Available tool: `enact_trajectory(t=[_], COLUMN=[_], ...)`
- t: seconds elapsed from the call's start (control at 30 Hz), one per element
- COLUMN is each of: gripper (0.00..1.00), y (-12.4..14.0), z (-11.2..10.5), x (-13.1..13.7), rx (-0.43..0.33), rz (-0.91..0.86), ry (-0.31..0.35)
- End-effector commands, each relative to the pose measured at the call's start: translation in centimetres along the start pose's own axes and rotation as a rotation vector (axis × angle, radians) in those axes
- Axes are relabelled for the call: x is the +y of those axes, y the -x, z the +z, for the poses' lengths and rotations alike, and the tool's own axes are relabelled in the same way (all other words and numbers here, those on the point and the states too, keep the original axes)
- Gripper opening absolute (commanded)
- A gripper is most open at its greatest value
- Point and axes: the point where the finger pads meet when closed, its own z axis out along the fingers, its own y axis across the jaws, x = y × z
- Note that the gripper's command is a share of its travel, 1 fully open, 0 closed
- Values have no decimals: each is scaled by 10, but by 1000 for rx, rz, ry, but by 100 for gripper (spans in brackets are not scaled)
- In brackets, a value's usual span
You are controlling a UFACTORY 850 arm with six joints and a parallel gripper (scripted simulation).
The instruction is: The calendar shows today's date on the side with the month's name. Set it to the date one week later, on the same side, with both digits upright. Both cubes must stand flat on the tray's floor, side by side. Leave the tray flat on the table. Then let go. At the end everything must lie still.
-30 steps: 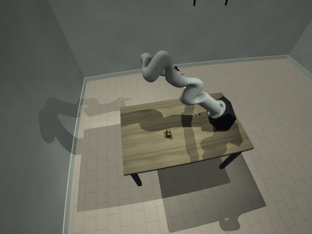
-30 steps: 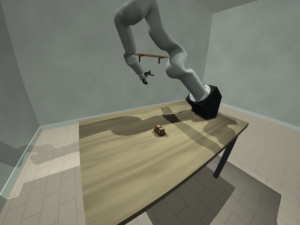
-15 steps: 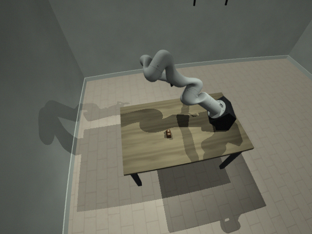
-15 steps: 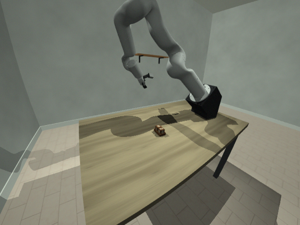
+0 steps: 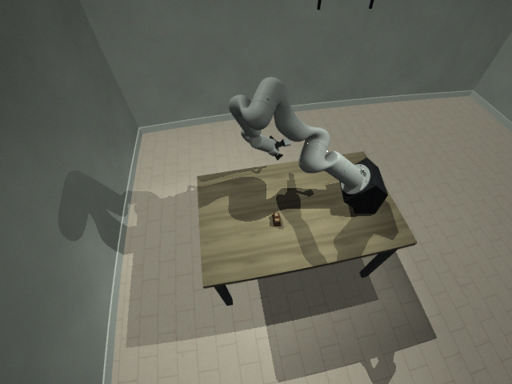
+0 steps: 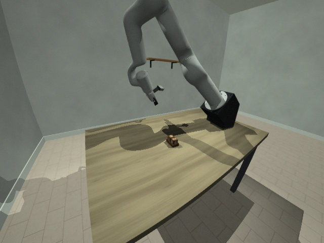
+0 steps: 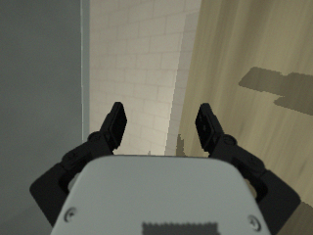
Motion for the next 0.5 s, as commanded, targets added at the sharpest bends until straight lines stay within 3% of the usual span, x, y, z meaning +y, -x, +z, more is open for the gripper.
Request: enact_trajectory(t=[0.0,0.07,0.17,0.23,0.33,0.47], gripper=[100,100,100,100,100,100], y=[25,37,38,53,58,68], z=[-16,-27,-27,-44,-51,-73], x=[39,63,64,101,115,155], rx=[-51,-88,-89,-148,-173,-244], rz=[-141,-232,-234,-371,-424,-570], ry=[6,13,13,20,22,24])
